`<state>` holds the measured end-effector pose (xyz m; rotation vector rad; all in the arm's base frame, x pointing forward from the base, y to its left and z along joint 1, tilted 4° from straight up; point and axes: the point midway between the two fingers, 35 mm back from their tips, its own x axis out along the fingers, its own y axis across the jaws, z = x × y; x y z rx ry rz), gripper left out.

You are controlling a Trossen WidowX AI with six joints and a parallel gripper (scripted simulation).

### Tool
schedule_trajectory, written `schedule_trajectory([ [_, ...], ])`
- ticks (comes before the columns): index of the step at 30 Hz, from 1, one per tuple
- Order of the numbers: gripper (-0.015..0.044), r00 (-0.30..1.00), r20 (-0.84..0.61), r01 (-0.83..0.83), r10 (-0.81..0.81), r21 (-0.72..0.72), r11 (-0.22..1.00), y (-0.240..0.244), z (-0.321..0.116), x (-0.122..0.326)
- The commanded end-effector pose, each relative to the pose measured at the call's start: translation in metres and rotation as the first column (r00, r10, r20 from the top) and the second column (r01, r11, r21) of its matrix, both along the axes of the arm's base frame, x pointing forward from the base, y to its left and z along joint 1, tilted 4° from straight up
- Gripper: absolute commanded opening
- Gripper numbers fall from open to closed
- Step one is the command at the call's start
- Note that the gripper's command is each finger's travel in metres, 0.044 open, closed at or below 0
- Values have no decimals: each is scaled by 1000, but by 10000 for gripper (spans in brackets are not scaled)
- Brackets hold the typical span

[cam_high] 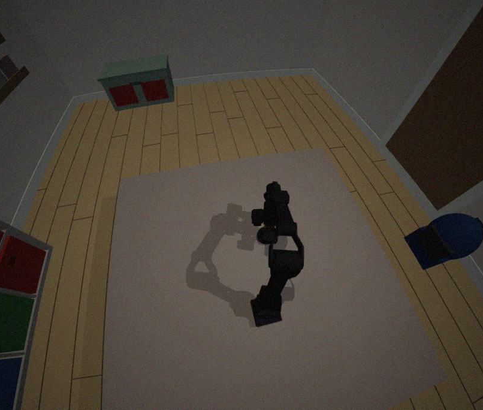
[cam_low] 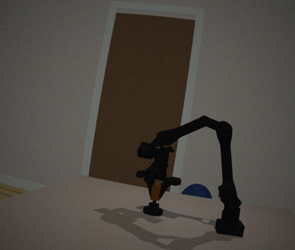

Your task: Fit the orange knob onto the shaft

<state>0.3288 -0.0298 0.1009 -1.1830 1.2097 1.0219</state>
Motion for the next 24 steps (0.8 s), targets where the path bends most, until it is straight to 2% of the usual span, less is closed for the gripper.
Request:
schedule_trajectory([
  [1, 0, 1000, 1, -5, 5, 1, 1000, 0, 0, 0],
  [24, 0, 1000, 1, -31, 31, -2, 1000, 0, 5, 0],
])
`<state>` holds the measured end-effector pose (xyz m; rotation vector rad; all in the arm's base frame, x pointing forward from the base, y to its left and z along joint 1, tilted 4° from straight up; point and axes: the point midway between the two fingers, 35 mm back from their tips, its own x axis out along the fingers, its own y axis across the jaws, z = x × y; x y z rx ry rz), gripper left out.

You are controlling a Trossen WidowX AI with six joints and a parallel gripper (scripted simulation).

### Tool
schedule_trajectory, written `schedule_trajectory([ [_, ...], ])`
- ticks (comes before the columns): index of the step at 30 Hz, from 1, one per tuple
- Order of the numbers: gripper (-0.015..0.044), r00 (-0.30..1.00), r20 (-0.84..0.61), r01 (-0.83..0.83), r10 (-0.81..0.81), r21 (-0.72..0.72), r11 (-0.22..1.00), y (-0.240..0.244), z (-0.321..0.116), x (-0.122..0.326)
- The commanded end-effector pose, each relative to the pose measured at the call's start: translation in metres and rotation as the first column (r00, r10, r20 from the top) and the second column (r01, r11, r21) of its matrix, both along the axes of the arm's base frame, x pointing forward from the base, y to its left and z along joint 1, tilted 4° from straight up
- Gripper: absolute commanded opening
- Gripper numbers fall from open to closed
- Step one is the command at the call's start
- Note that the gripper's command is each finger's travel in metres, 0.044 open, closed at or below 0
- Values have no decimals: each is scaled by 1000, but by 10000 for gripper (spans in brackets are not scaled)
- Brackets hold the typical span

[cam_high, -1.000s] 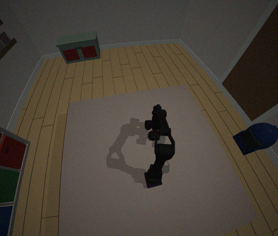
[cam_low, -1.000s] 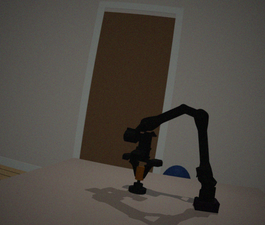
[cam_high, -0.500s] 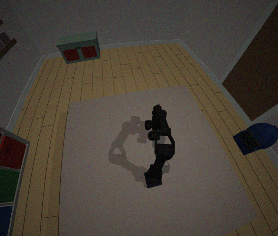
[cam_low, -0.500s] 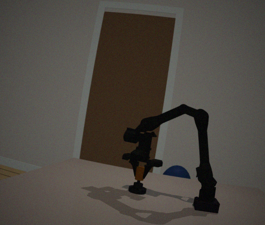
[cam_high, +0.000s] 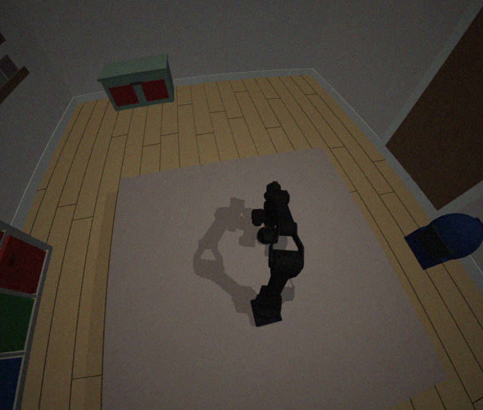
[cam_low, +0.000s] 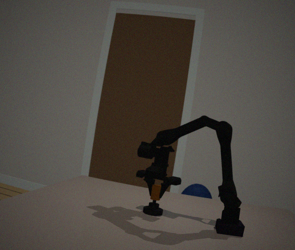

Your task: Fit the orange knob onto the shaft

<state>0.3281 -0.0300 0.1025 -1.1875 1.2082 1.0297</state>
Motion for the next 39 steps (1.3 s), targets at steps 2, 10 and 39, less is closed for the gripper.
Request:
schedule_trajectory([
  [2, 0, 997, 1, -83, 83, -8, 997, 0, 3, 1],
  [10, 0, 979, -5, -204, 204, -21, 979, 0, 0, 1],
  [39, 0, 979, -5, -204, 204, -21, 979, 0, 1, 1],
])
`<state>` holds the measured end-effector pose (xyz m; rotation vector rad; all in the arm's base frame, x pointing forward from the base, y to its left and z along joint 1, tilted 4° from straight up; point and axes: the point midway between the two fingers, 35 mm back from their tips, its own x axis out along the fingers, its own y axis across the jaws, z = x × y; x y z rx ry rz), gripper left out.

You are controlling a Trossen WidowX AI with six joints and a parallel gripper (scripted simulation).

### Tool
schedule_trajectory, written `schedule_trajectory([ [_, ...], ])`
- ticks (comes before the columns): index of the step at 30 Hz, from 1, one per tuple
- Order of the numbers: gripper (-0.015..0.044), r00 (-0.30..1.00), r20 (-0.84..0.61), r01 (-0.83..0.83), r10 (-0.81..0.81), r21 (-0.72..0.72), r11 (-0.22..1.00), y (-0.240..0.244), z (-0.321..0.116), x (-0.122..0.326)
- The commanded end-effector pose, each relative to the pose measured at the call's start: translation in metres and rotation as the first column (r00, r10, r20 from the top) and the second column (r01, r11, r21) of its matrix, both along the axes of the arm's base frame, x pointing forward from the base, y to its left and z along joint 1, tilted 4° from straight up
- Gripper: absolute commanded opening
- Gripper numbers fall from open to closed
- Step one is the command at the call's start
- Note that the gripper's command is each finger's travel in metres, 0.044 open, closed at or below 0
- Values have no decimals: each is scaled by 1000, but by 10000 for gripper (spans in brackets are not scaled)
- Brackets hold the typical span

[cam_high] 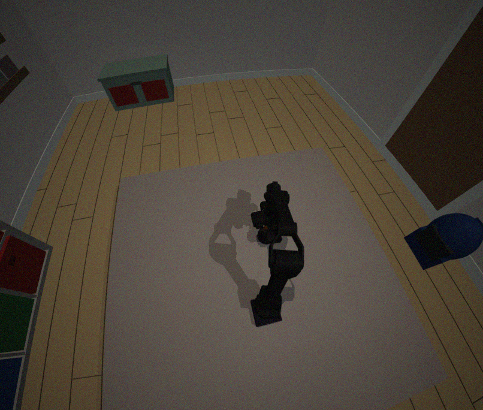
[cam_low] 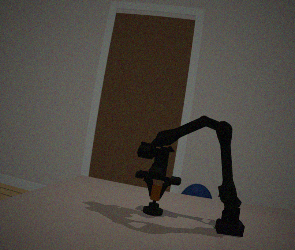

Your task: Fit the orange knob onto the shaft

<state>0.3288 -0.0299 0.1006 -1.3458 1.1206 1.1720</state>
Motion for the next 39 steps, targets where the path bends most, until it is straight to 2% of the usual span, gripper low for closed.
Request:
schedule_trajectory([
  [1, 0, 1000, 1, -3, 3, 0, 1000, 0, 3, 0],
  [5, 0, 1000, 0, -28, 28, -3, 1000, 0, 5, 0],
  [11, 0, 978, -9, -209, 209, -21, 978, 0, 4, 1],
  [39, 0, 978, -9, -209, 209, -21, 978, 0, -1, 0],
])
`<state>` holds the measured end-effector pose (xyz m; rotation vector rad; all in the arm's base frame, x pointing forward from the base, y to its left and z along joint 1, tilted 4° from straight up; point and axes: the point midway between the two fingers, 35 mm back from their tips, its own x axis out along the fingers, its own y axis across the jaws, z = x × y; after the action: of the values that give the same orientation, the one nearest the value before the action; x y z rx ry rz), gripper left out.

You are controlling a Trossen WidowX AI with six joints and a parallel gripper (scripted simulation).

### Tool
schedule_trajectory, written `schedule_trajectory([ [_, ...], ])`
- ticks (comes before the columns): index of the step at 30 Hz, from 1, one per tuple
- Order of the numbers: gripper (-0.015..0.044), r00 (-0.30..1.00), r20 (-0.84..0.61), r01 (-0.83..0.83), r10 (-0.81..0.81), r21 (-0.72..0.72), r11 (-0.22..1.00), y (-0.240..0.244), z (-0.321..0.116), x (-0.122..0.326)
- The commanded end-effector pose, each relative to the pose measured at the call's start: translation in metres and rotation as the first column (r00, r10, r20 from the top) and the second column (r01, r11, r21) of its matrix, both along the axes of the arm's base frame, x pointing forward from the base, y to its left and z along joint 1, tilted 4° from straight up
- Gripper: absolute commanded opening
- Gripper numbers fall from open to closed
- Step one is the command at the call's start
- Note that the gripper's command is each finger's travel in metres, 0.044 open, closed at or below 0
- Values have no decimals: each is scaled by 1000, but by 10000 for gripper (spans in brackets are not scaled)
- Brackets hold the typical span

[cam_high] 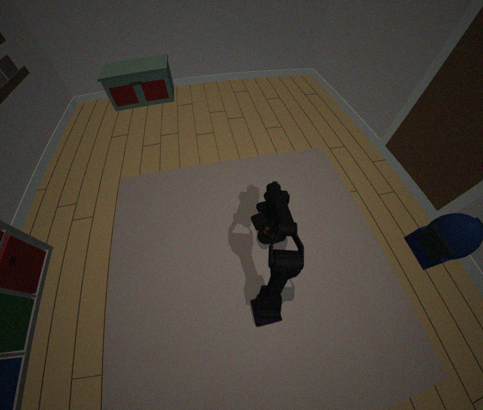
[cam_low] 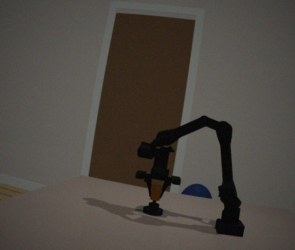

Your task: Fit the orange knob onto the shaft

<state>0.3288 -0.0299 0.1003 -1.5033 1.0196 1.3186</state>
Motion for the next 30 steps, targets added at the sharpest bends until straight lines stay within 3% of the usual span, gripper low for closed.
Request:
schedule_trajectory([
  [1, 0, 1000, 2, -3, 3, 0, 1000, 0, -1, 0],
  [9, 0, 1000, 1, -12, 12, -1, 1000, 0, 5, 0],
  [16, 0, 978, -8, -209, 209, -21, 978, 0, 4, 1],
  [30, 0, 978, -8, -209, 209, -21, 978, 0, 1, 1],
])
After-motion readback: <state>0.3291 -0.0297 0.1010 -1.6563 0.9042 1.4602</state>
